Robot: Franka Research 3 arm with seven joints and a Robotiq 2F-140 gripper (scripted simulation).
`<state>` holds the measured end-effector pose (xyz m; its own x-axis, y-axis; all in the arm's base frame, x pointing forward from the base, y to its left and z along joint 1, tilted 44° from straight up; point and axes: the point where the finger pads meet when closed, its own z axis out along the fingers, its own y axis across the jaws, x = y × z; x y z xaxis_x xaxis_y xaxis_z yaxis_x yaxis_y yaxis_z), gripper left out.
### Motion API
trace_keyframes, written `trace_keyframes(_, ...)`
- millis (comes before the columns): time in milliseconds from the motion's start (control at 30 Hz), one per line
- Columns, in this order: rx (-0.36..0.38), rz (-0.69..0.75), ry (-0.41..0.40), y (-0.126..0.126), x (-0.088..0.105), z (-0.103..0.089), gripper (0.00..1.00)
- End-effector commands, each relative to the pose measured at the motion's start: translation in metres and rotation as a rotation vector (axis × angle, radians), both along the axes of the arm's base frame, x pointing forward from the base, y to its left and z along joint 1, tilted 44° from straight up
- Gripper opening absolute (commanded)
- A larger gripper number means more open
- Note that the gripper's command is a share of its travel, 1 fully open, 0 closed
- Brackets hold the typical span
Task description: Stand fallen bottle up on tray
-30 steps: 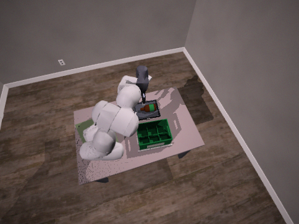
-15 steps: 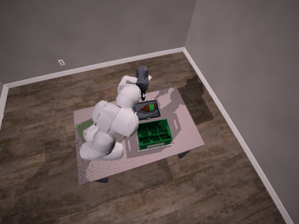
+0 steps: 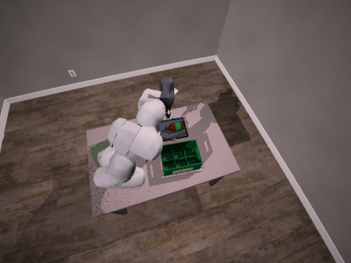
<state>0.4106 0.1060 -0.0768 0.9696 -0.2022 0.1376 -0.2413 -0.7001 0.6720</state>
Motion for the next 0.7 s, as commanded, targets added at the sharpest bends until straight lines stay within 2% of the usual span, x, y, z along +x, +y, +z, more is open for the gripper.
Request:
trace_keyframes(0, 0.000, -0.003, -0.002, -0.0003, -0.0005, -0.0007, 0.00)
trace_keyframes(167, 0.000, -0.003, -0.002, -0.0003, -0.0005, -0.0007, 0.00)
trace_keyframes(200, 0.000, -0.003, -0.002, -0.0003, -0.0005, -0.0007, 0.38)
trace_keyframes(667, 0.000, -0.003, -0.002, -0.0003, -0.0005, -0.0007, 0.38)
